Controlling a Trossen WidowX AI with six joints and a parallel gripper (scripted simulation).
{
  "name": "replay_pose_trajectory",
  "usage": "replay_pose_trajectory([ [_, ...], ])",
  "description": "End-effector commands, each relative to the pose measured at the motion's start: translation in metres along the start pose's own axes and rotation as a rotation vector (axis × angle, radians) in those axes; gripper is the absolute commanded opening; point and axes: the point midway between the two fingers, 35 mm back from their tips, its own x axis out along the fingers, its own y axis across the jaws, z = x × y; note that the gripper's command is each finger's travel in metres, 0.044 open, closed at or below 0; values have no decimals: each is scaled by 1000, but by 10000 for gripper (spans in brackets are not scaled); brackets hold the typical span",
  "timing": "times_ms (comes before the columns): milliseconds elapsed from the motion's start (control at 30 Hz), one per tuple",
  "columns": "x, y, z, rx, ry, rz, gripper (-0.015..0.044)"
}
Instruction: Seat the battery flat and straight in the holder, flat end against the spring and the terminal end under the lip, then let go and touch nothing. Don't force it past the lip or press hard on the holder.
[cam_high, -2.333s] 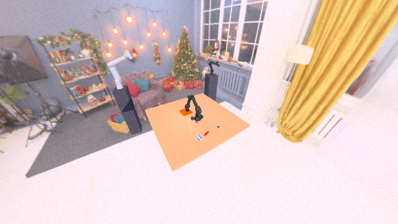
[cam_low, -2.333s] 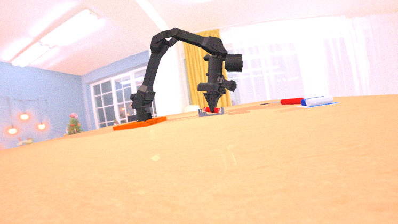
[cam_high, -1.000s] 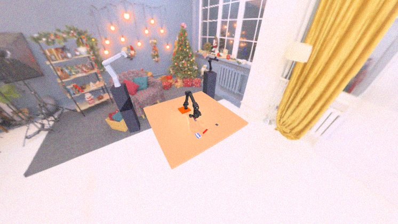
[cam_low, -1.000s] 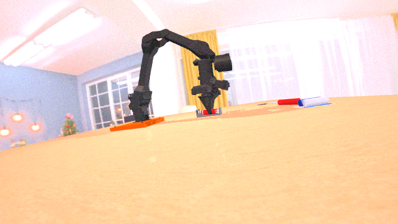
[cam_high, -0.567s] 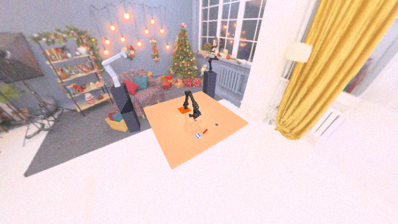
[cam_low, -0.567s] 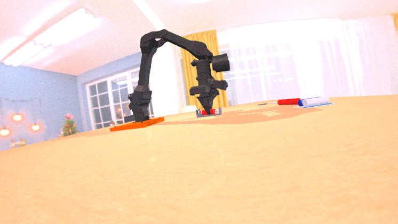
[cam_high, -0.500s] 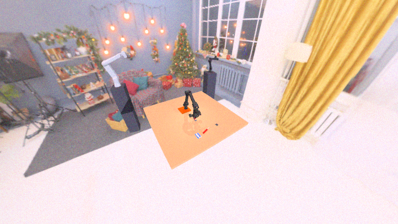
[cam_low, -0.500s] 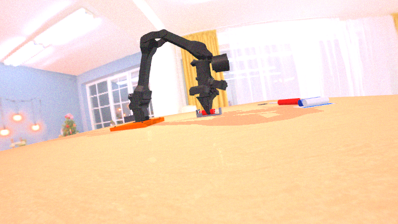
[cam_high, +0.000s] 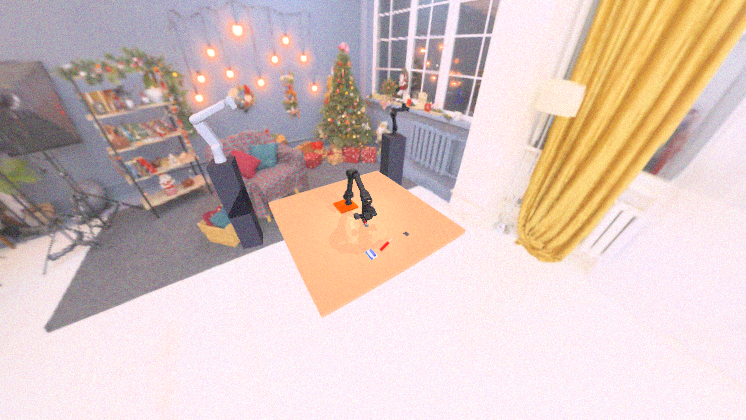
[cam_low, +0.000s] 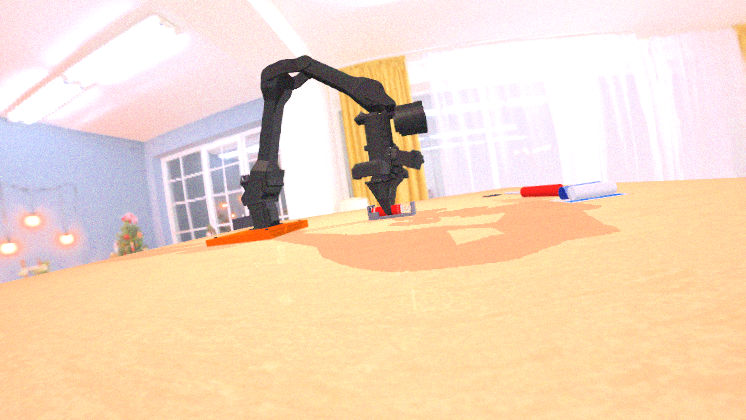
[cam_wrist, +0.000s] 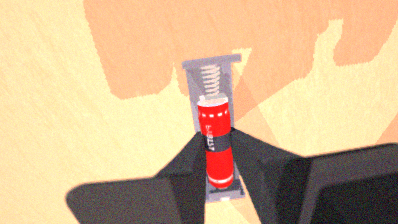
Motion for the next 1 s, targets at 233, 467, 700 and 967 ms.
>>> replay_pose_trajectory([
  [233, 0, 0, -1, 5, 1, -1, 162],
  [467, -13, 0, 0, 1, 0, 1, 162],
  [700, -15, 0, 0, 1, -1, 1, 162],
  [967, -57, -1, -1, 1, 2, 0, 346],
])
